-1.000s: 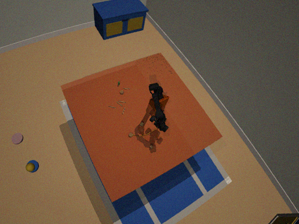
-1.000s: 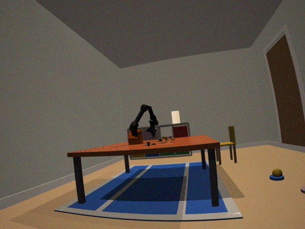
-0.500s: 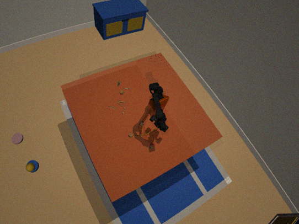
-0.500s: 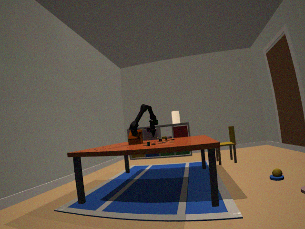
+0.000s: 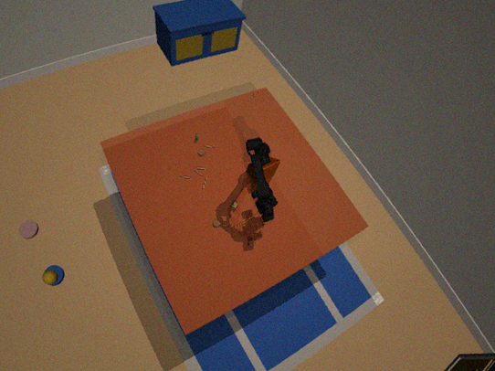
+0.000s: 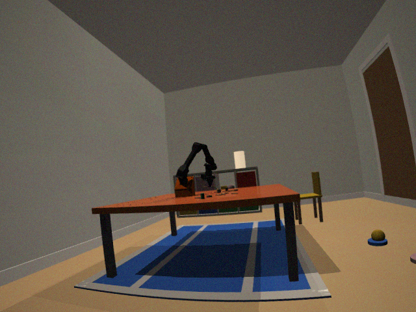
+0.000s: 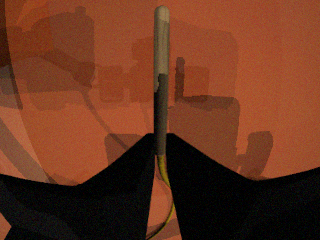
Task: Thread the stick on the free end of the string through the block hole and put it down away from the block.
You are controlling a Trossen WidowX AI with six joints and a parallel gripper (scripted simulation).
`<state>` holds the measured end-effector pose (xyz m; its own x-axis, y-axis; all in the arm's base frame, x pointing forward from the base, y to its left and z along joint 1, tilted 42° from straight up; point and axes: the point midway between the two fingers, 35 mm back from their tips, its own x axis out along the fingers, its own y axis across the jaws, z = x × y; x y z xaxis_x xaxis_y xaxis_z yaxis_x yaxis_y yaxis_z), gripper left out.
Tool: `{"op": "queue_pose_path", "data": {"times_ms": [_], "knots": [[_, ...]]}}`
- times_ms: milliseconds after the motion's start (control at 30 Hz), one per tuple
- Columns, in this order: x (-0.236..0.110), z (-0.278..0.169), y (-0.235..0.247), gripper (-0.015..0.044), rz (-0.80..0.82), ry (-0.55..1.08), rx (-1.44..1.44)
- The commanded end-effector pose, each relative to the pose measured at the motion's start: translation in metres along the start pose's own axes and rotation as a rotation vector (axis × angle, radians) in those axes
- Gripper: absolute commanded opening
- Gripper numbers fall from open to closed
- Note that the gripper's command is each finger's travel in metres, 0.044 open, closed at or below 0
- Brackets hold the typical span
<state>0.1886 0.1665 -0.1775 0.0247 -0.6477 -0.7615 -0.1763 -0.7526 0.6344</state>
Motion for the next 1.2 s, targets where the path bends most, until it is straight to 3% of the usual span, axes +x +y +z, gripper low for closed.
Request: {"op": "queue_pose_path", "data": {"times_ms": [0,1167], "knots": [[0.0,-0.004,-0.002,0.0,0.0,0.003,0.142],[-0.002,-0.028,-0.013,0.0,-0.003,0.002,1.406]]}}
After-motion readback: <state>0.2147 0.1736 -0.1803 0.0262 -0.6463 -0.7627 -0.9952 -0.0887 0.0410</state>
